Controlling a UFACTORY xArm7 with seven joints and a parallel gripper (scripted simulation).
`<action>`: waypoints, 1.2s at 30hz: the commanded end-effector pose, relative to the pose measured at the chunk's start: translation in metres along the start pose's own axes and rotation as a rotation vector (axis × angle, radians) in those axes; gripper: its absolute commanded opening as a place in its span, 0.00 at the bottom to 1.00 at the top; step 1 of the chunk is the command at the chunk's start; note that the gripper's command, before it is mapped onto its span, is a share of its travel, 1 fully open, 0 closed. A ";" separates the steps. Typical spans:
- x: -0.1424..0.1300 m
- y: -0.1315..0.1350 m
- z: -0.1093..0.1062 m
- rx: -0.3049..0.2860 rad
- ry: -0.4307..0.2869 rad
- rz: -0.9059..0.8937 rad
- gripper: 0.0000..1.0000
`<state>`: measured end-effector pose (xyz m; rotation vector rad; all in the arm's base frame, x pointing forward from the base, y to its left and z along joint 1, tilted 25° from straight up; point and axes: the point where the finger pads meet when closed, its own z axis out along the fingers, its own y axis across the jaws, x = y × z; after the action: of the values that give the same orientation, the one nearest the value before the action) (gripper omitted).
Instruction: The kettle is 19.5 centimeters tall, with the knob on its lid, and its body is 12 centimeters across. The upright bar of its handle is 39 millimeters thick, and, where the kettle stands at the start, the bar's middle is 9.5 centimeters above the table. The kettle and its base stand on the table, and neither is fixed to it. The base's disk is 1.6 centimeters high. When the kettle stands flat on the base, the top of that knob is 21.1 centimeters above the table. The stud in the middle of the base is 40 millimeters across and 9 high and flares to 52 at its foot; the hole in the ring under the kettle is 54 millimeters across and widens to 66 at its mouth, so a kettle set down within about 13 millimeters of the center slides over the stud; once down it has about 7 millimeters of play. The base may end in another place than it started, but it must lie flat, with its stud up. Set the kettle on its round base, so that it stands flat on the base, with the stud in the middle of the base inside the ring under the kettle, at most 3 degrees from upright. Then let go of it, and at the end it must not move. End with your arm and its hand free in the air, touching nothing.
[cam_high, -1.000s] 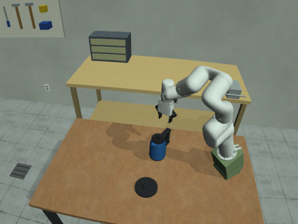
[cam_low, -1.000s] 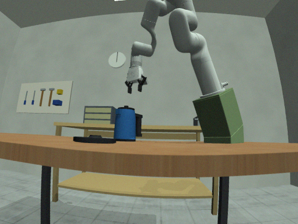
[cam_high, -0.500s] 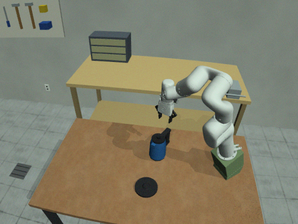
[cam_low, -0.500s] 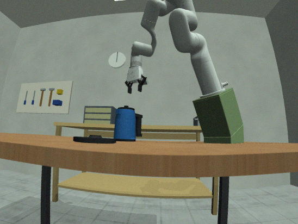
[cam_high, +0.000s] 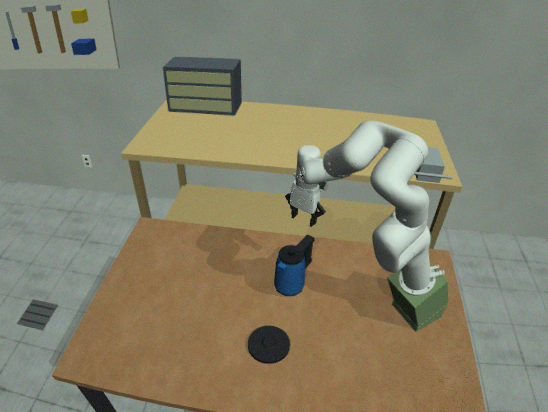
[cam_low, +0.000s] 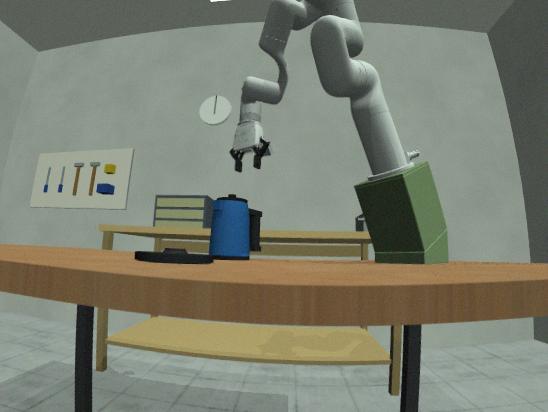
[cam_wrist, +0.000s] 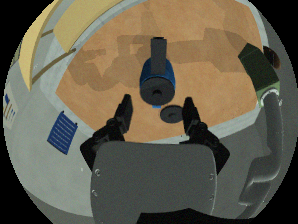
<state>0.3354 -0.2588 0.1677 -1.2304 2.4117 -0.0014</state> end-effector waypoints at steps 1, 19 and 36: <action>0.000 -0.001 -0.001 0.004 0.001 0.000 0.81; 0.000 -0.001 0.017 0.004 0.001 0.000 0.81; 0.001 -0.002 0.087 0.004 0.001 0.000 0.81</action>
<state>0.3613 -0.2441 0.1025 -1.2309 2.4133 0.0002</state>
